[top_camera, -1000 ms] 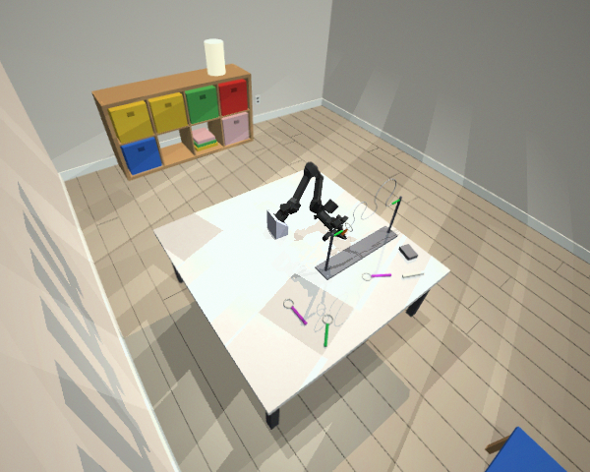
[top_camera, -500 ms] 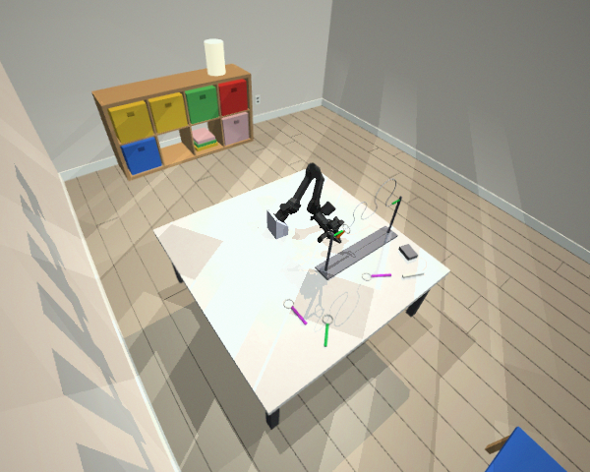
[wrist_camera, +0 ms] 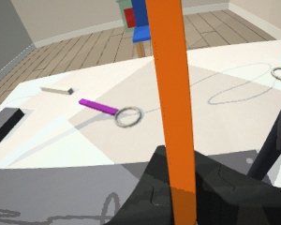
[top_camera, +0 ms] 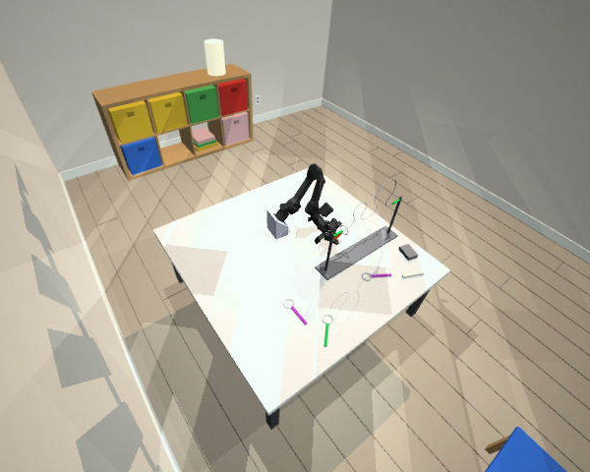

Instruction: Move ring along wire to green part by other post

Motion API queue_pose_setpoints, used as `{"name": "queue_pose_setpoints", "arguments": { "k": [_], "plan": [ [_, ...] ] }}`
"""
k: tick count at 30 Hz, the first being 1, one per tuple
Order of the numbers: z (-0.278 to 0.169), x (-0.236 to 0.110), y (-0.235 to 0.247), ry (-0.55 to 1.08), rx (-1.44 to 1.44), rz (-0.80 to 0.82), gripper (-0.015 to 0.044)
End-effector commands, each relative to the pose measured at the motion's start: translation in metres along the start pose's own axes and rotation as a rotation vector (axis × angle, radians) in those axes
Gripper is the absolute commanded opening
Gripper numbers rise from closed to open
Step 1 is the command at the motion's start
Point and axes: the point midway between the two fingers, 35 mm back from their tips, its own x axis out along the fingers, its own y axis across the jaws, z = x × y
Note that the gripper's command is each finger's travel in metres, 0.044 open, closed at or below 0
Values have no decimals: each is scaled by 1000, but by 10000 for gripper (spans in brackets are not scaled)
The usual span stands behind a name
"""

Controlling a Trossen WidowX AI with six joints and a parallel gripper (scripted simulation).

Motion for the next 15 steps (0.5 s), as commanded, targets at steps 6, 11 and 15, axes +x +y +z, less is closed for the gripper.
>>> {"name": "queue_pose_setpoints", "arguments": {
  "k": [6, 11, 15],
  "plan": [
    [-2, -2, -10, 5, -6, -1, -150],
    [-2, -3, -15, 5, -6, -2, -150],
    [-2, -3, -19, 5, -6, -2, -150]
  ]
}}
